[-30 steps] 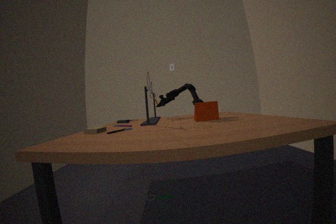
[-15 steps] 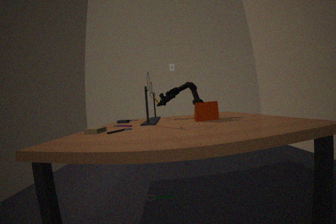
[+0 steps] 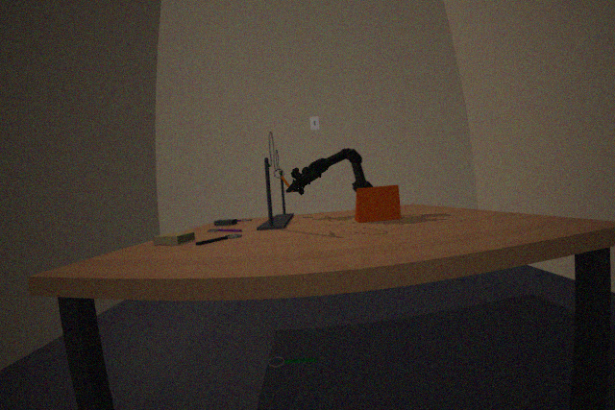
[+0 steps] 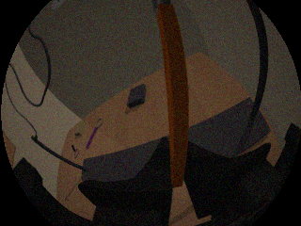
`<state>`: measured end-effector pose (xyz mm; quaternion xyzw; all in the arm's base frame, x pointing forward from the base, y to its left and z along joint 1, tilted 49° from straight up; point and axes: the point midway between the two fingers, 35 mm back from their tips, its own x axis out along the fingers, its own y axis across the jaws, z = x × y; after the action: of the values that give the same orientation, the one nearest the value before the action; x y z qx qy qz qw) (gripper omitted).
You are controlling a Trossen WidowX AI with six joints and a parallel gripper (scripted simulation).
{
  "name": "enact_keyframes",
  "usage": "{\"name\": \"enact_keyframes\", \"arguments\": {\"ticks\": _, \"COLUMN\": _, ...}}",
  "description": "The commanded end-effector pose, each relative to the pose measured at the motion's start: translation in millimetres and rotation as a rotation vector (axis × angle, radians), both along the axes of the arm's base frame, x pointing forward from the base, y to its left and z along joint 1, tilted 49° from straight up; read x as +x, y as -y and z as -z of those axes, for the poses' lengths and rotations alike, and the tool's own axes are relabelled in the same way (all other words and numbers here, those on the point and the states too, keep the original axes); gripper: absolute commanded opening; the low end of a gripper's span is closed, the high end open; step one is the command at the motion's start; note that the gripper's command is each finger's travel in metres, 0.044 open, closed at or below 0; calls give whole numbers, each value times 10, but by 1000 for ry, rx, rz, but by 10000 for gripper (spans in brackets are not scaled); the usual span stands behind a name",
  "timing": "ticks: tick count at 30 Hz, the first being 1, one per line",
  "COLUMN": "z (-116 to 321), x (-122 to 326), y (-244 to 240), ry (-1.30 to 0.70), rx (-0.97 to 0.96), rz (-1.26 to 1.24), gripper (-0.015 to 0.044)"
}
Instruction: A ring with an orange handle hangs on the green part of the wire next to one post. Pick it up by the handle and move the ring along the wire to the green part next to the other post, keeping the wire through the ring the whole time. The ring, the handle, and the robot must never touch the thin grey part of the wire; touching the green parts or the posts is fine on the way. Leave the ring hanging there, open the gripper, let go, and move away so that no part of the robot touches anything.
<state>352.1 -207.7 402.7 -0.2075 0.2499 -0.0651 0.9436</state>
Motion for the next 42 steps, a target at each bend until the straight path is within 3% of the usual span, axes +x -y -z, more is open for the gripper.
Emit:
{"name": "enact_keyframes", "arguments": {"ticks": 1, "z": 37, "x": -9, "y": -173, "ry": 8, "rx": 100, "rz": -10, "gripper": -150}}
{"name": "enact_keyframes", "arguments": {"ticks": 42, "z": 18, "x": 6, "y": -1223, "ry": 21, "rx": 834, "rz": -6, "gripper": -150}}
